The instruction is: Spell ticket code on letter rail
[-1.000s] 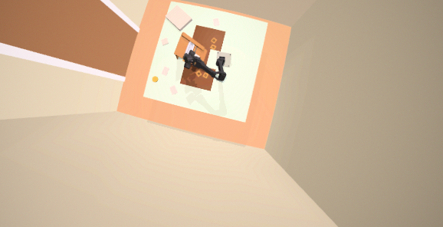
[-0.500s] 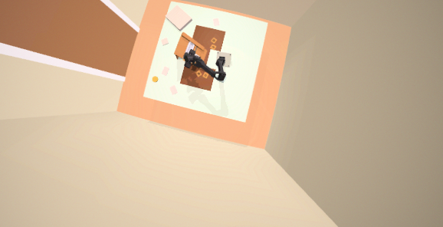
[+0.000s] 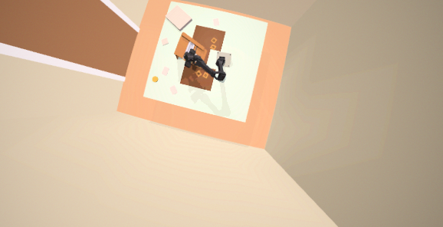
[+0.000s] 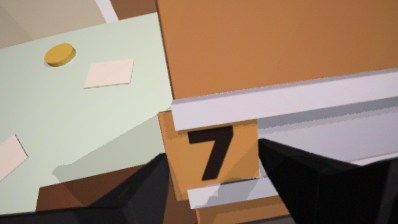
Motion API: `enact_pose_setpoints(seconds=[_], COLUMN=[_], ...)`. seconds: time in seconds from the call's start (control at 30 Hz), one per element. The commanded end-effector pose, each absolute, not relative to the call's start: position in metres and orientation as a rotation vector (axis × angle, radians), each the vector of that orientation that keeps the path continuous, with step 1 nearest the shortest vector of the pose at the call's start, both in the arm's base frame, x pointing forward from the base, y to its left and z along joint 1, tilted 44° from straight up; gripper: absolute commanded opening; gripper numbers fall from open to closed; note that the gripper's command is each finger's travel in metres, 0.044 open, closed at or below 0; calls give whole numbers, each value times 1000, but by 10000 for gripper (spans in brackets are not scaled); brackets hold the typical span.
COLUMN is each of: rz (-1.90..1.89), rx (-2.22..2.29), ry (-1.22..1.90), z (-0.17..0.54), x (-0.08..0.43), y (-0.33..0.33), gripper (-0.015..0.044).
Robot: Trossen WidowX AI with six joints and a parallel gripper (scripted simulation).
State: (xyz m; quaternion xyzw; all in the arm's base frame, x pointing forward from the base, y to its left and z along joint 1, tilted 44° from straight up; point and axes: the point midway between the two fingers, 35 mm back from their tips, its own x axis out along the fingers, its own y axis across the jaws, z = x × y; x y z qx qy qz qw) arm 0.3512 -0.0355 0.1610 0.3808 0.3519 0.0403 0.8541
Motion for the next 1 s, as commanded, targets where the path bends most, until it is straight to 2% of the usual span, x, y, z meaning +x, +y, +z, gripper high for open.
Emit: enact_pose_setpoints(seconds=[0.0, 0.97], rz=[89, 89], rx=[798, 797], ry=[738, 738], z=[160, 144], x=[351, 347], y=[-37, -54], gripper=[0, 0])
